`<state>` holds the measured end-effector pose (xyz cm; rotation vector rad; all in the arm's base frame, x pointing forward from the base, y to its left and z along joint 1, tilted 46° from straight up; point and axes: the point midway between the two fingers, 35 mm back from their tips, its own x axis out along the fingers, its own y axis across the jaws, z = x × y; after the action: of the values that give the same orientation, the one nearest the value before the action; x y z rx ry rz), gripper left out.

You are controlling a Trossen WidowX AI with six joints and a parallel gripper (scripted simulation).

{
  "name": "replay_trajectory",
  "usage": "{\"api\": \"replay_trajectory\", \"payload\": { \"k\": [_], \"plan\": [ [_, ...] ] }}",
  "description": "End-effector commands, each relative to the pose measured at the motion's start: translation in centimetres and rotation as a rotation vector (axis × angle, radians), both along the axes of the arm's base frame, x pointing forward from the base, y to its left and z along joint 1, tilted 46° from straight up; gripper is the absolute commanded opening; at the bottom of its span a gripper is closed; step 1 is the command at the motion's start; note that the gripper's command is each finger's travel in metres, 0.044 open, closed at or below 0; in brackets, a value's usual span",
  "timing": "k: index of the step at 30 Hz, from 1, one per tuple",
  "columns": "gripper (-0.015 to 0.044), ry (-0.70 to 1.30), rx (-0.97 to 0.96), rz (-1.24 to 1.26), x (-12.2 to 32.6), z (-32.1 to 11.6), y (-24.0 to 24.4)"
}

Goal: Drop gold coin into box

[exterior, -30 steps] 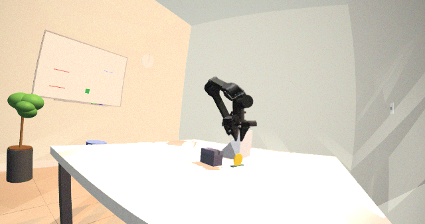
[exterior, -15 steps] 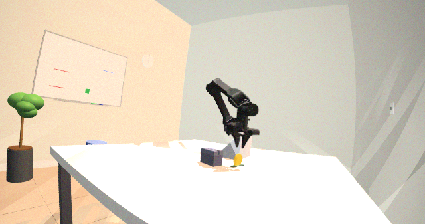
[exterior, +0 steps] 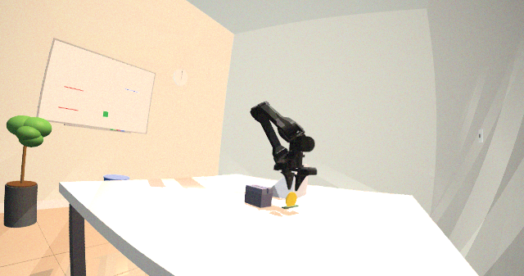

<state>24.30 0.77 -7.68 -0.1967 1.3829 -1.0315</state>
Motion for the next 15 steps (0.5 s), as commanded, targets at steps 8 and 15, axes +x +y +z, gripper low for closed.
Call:
{"api": "replay_trajectory", "payload": {
  "k": [8,15],
  "plan": [
    [0.0161,0.011,-0.005,0.001,-0.4,-1.4,-1.5],
    [0.0161,0.011,-0.006,0.001,-0.6,-2.2,-2.3]
  ]
}}
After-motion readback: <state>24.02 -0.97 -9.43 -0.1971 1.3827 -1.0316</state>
